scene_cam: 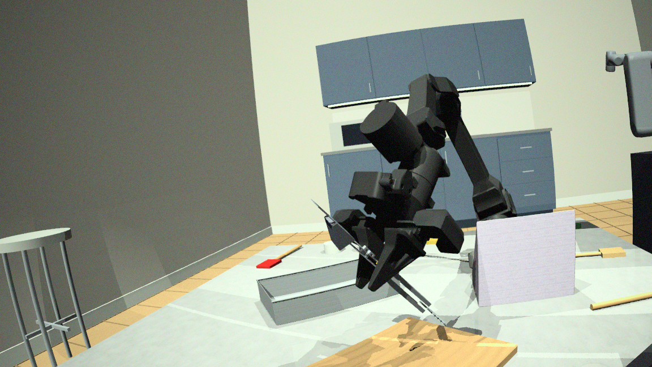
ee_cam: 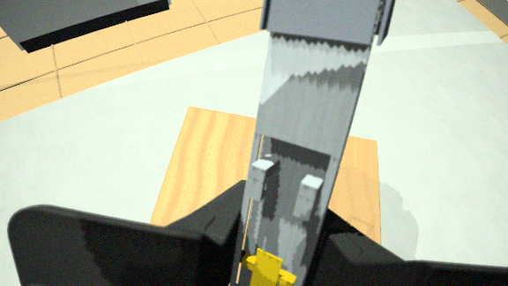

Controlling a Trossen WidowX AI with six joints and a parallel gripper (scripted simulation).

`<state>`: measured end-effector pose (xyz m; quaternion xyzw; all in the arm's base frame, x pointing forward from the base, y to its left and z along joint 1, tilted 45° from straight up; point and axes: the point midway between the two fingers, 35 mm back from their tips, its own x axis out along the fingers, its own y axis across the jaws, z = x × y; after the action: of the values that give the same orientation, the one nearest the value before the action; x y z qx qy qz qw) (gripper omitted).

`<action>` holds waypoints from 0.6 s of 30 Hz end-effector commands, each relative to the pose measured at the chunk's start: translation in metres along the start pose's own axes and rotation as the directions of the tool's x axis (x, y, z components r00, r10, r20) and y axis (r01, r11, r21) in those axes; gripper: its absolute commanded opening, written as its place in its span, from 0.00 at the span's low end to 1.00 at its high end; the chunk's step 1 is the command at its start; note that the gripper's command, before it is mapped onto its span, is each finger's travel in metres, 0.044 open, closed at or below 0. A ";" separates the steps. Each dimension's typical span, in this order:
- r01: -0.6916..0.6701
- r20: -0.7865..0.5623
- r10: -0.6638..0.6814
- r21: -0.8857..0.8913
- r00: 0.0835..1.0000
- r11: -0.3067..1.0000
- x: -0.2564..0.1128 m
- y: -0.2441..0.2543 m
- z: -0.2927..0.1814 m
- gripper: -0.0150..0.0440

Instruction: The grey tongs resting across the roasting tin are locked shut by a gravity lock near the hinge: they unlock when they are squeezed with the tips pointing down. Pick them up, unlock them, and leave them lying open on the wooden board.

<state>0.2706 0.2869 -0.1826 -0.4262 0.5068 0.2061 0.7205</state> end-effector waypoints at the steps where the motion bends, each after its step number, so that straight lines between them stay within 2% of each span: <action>1: -0.007 -0.032 0.007 0.012 0.999 1.000 0.004 0.001 0.005 0.00; 18: -0.009 -0.239 0.013 0.019 0.971 1.000 0.020 0.000 -0.002 0.00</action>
<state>0.2743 0.2793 -0.2002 -0.4420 0.5851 0.1590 0.6611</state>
